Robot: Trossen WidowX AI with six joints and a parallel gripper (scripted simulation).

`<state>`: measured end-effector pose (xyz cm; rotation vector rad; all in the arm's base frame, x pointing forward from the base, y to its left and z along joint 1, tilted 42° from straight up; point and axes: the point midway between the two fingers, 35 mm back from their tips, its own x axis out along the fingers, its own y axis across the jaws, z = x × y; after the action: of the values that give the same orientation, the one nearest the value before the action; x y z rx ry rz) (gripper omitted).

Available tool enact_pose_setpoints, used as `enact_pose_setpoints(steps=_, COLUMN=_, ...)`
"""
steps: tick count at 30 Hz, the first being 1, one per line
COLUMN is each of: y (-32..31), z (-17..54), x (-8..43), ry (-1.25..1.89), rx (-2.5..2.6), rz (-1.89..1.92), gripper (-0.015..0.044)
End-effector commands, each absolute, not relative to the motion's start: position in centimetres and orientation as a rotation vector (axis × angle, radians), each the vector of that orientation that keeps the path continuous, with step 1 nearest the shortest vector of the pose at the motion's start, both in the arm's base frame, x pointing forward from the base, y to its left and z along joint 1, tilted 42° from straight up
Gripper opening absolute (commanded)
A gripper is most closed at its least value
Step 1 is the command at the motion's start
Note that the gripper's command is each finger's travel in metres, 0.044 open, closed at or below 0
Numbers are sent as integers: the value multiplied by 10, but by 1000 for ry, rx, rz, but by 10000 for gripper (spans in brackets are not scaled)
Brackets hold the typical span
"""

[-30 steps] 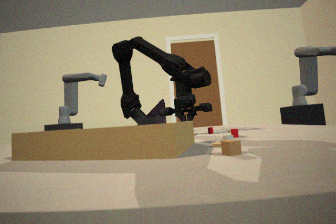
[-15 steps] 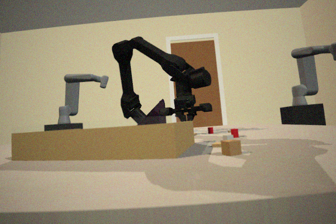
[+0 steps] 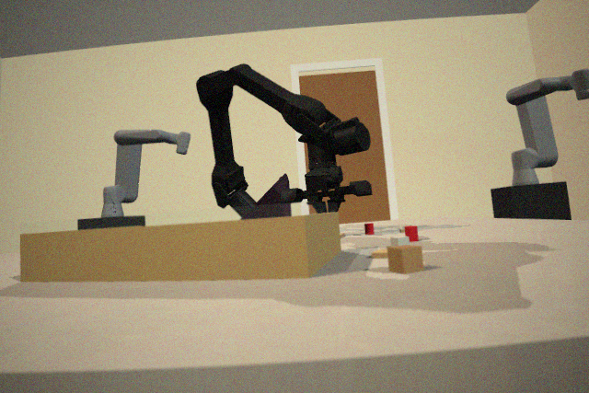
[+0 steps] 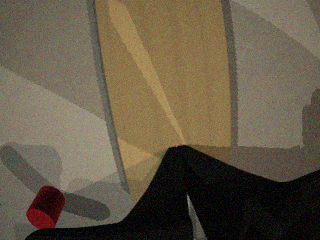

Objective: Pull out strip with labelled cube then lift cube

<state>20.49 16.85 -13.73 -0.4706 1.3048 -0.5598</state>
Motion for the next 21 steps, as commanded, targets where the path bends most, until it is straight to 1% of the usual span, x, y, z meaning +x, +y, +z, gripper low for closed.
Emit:
enact_pose_setpoints(steps=1, y=182, z=-123, x=203, ry=1316, rx=-474, rz=-567, gripper=0)
enact_pose_setpoints(steps=3, y=194, z=-108, x=200, ry=1326, rx=-477, rz=-574, gripper=0)
enact_pose_setpoints(steps=8, y=196, z=-106, x=200, ry=1327, rx=-478, rz=-575, gripper=0)
enact_pose_setpoints(steps=11, y=196, z=-103, x=217, ry=1344, rx=-521, rz=-541, gripper=79)
enact_pose_setpoints(steps=21, y=195, z=-93, x=251, ry=1345, rx=-528, rz=-537, gripper=341)
